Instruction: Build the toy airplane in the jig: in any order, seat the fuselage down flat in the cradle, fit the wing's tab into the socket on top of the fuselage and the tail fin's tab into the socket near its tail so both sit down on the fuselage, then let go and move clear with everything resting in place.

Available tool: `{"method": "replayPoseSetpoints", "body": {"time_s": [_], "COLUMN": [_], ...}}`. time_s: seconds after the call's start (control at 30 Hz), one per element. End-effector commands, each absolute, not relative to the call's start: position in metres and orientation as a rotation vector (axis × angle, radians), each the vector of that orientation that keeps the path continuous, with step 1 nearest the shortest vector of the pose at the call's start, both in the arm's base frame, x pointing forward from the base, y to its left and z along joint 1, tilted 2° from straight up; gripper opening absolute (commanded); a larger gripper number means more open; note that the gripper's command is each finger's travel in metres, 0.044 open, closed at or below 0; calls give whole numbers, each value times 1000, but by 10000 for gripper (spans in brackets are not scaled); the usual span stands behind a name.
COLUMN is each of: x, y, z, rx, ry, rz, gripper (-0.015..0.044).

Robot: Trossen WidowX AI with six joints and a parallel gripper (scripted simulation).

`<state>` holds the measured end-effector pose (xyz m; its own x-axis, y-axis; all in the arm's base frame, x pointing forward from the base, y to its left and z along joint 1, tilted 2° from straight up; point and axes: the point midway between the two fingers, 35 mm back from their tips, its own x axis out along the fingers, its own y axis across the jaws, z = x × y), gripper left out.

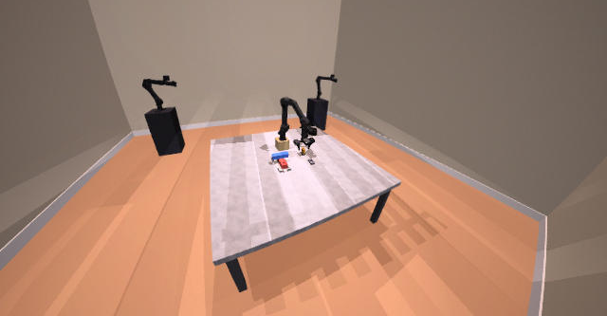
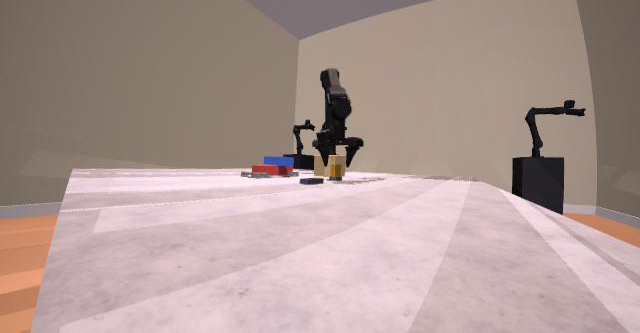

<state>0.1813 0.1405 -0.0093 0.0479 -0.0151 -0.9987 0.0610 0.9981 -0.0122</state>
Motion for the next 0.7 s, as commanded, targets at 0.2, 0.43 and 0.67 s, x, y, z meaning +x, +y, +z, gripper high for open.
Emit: {"method": "replayPoseSetpoints", "body": {"time_s": [0.2, 0.43, 0.67], "x": [180, 179, 179], "y": [138, 138, 138], "z": [-27, -36, -36], "rx": [29, 28, 28], "ry": [1531, 1531, 1531], "rz": [-61, -61, -61], "gripper": [440, 440, 256]}}
